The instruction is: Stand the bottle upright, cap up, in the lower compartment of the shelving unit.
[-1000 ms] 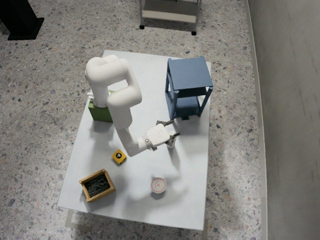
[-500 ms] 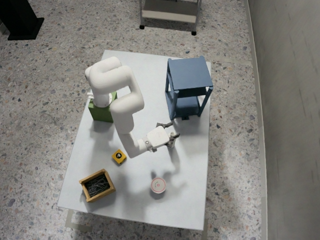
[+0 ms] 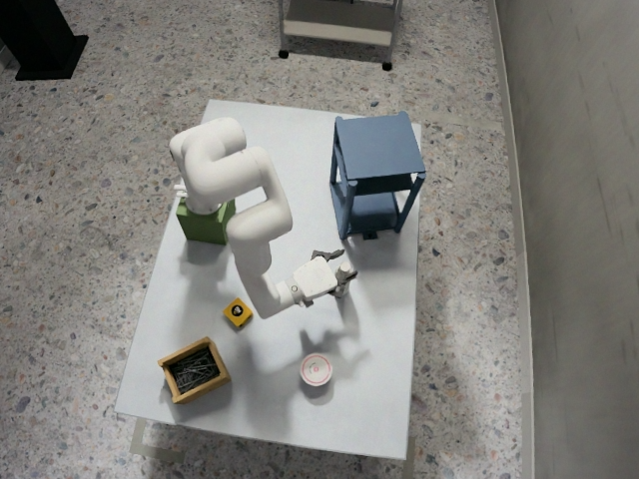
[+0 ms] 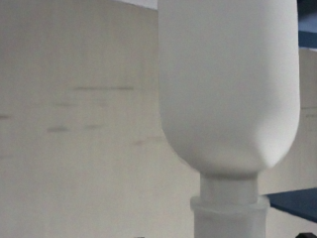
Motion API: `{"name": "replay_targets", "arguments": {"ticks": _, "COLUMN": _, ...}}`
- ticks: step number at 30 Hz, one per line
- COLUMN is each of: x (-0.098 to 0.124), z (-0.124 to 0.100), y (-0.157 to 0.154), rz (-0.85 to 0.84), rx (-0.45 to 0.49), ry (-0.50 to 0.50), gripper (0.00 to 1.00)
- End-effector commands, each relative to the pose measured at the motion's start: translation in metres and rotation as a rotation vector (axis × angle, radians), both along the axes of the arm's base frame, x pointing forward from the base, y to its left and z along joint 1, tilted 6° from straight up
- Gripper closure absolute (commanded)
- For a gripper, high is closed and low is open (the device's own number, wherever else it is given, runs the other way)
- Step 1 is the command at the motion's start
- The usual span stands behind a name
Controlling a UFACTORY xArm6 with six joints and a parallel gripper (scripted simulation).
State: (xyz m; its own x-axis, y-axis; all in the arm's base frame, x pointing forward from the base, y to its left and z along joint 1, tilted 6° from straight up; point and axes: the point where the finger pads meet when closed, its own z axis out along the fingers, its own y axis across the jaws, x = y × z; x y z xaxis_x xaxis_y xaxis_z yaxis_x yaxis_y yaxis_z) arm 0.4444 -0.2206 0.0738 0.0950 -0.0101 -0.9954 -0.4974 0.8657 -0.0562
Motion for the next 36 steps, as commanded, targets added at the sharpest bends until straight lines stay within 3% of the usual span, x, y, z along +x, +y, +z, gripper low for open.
{"name": "replay_targets", "arguments": {"ticks": 1, "x": 0.003, "z": -0.016, "y": -0.001, "rz": 0.001, "rx": -0.002, "ry": -0.003, "gripper": 0.21}}
{"name": "replay_targets", "arguments": {"ticks": 36, "x": 0.010, "z": -0.092, "y": -0.001, "rz": 0.001, "rx": -0.002, "ry": -0.003, "gripper": 0.21}}
